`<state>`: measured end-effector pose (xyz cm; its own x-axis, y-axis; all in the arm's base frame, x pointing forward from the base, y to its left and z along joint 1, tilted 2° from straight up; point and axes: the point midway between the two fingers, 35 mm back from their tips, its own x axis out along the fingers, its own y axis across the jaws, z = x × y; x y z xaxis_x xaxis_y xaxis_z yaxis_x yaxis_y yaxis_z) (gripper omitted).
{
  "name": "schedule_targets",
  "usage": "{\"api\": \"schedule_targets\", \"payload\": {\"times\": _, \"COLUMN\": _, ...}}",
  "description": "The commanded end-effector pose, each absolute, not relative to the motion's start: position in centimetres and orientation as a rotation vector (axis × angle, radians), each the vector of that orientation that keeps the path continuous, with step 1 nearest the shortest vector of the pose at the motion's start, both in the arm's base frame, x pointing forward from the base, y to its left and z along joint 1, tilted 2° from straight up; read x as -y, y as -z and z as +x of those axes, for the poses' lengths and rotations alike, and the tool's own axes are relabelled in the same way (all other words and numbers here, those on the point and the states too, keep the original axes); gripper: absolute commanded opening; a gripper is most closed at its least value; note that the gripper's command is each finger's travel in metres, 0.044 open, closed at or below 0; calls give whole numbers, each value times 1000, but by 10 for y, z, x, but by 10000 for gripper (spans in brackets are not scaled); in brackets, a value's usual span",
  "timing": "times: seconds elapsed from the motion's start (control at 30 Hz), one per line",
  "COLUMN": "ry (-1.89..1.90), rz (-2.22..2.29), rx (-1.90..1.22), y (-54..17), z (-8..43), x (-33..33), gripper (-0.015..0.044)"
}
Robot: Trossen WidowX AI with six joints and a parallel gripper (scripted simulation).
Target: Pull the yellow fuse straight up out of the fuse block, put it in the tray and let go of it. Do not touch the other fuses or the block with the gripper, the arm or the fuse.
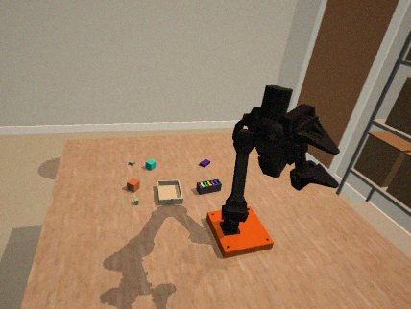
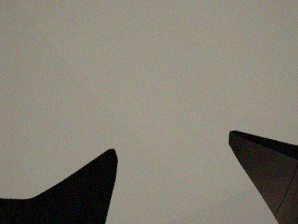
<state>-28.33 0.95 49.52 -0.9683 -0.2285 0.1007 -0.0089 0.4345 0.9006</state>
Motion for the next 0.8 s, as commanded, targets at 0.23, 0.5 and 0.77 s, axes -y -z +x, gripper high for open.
{"api": "schedule_targets", "payload": {"times": 0.23, "ry": 1880, "rz": -112, "rx": 2610, "y": -457, "z": -291, "x": -108, "gripper": 190}}
{"api": "schedule_targets", "payload": {"times": 0.5, "ry": 2118, "rz": -459, "rx": 2829, "y": -408, "z": -254, "x": -214, "gripper": 66}}
{"api": "schedule_targets", "payload": {"times": 0.77, "ry": 2448, "rz": -729, "rx": 2980, "y": -357, "z": -179, "x": -300, "gripper": 66}}
